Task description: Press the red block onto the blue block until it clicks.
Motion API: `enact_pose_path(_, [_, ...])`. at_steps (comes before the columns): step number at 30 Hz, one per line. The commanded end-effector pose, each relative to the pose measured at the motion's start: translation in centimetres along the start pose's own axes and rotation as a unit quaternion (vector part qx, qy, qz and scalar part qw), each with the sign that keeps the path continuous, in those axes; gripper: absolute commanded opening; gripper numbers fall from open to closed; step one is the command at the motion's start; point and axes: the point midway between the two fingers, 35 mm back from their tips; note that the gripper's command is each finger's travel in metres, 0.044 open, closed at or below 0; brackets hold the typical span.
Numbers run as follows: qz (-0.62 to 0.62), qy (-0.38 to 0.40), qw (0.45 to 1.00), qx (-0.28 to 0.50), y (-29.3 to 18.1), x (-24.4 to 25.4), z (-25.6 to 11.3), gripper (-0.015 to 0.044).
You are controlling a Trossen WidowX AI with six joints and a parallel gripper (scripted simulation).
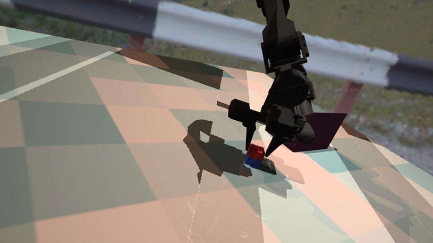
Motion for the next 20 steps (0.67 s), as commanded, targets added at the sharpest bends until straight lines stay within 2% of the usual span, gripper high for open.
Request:
enact_pose_path(1, [0.002, 0.0, 1.0, -0.005, 0.5, -0.1, -2.4, 0.022])
enact_pose_path(6, [0.001, 0.0, 1.0, -0.003, 0.2, 0.1, -9.7, 0.022])
enact_pose_path(20, [0.001, 0.0, 1.0, -0.003, 0.6, 0.0, -10.0, 0.022])
Point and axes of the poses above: the point midway between the two fingers, 35 mm back from their tips, its own z axis out along the fingers, its own x axis across the jaws, y = z × x, and after that the axes turned 1 degree about -z, right-handed
